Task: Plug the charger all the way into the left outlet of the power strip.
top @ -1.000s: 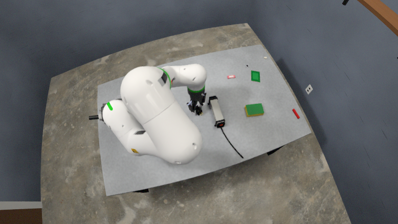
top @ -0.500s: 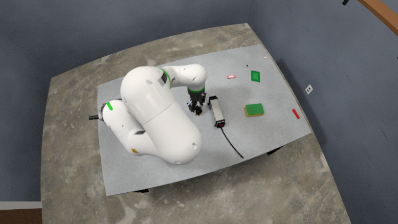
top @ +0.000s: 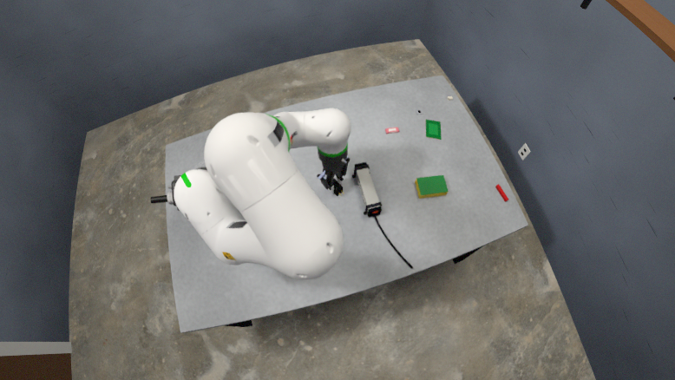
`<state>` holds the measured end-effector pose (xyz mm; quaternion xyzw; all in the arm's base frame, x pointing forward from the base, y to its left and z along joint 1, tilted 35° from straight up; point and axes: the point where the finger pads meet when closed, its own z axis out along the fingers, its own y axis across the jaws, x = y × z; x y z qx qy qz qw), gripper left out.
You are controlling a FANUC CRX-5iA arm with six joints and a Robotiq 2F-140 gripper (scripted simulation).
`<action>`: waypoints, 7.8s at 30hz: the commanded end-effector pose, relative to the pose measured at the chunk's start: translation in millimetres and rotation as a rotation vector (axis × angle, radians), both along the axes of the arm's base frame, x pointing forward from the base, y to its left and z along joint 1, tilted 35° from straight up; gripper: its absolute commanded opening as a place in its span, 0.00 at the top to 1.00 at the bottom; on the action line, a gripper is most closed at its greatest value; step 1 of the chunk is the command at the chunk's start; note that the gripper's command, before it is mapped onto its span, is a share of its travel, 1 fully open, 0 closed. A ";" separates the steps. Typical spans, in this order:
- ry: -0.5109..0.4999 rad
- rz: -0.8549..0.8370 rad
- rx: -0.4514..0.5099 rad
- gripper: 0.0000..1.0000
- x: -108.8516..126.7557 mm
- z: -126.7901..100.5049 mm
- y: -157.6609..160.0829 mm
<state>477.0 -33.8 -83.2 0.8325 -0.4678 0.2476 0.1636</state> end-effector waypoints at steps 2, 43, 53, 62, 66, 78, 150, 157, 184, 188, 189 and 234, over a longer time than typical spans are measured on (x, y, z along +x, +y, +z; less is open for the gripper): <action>-0.001 0.001 0.000 0.90 0.3 0.3 0.4; -0.001 0.001 0.000 0.90 -2.6 9.7 6.1; -0.001 0.001 0.000 0.90 -6.3 21.4 13.3; -0.001 0.001 0.000 0.90 -10.1 33.3 20.6; -0.001 0.001 0.000 0.90 -10.6 35.0 21.6; -0.001 0.001 0.000 0.90 -11.4 37.4 23.1; 0.554 0.909 -0.285 0.90 -10.4 39.8 8.9; 0.554 0.909 -0.285 0.90 -8.9 35.5 6.2; 0.554 0.909 -0.285 0.90 -2.6 16.6 -5.8; 0.554 0.909 -0.285 0.90 -2.2 15.5 -6.5; 0.554 0.909 -0.285 0.90 -2.1 15.2 -6.7; 0.554 0.909 -0.285 0.90 -1.2 14.6 -7.6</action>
